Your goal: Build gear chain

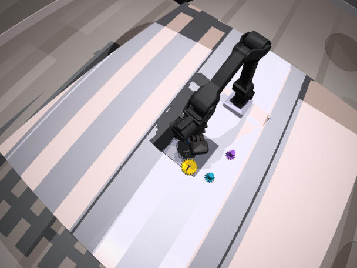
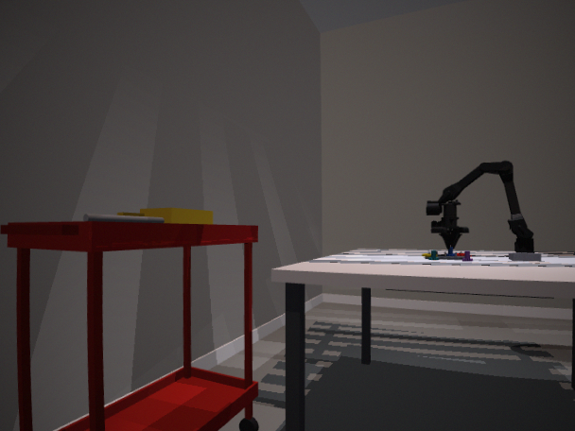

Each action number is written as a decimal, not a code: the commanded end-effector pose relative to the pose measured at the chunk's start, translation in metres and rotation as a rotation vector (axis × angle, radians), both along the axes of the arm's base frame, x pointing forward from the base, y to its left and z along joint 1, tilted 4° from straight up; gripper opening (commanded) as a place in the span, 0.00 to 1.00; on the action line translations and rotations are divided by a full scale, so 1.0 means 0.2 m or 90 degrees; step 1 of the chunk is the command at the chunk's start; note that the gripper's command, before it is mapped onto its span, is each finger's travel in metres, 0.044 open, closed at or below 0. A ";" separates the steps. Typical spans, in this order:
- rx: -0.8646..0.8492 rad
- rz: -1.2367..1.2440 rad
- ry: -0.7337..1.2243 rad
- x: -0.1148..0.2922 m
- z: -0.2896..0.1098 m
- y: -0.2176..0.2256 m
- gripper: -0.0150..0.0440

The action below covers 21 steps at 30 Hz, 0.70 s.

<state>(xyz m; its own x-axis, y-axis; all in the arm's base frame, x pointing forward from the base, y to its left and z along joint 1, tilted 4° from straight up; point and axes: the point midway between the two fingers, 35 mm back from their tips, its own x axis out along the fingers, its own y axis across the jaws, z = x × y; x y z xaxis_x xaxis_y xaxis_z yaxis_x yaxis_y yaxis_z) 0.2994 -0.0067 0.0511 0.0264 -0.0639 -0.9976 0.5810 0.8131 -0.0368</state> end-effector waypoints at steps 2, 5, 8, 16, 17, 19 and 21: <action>-0.002 0.040 0.005 0.00 0.02 0.00 0.49; -0.003 0.064 0.006 0.00 0.09 0.01 0.49; -0.004 0.101 0.009 0.00 0.19 0.01 0.49; 0.002 0.084 0.009 0.05 0.19 0.11 0.67; 0.005 0.074 0.008 0.08 0.19 0.17 0.71; 0.011 0.050 0.006 0.13 0.19 0.32 0.80; 0.011 0.006 0.003 0.18 0.18 0.44 0.89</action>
<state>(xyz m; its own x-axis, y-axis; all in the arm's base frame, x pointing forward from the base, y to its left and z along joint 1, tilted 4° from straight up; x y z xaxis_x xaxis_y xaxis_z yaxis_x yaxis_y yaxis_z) 0.3246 0.0450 0.0929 0.0352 -0.0527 -0.9980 0.5241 0.8513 -0.0265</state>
